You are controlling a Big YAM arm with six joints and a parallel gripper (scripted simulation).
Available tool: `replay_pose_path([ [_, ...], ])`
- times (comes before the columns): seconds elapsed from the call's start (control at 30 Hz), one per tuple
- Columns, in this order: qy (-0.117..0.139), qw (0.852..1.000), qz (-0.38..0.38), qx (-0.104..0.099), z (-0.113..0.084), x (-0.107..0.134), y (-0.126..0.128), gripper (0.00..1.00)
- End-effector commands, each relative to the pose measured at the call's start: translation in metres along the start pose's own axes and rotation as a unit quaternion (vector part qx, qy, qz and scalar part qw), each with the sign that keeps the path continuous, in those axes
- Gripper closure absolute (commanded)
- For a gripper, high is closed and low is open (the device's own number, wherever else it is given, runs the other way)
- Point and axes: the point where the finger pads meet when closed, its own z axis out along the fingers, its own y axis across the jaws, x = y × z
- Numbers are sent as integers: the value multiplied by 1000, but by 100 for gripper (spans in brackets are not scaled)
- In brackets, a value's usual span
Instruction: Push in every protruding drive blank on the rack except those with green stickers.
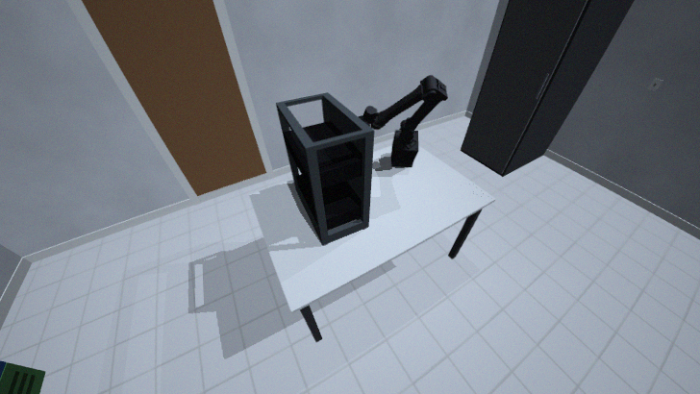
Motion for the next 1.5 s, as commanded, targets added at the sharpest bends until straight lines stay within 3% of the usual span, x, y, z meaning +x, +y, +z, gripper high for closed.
replay_pose_path([
  [0.0, -16, 1000, -8, 3, 28, -6, -9, 100],
  [0.73, -17, 1000, -4, 3, 24, -6, -9, 100],
  [0.77, -12, 1000, -4, 8, 18, -1, -13, 100],
  [0.8, -10, 1000, -5, 15, 0, -2, -16, 100],
  [1.07, -8, 1000, -4, 11, -70, -2, -10, 100],
  [1.13, -8, 1000, -4, 11, -70, -2, -10, 100],
  [1.33, -8, 1000, -5, 10, -96, -2, -9, 100],
  [1.4, -7, 1000, -3, 8, -96, -1, -9, 100],
  [1.47, -14, 1000, -5, 11, -84, -1, -15, 100],
])
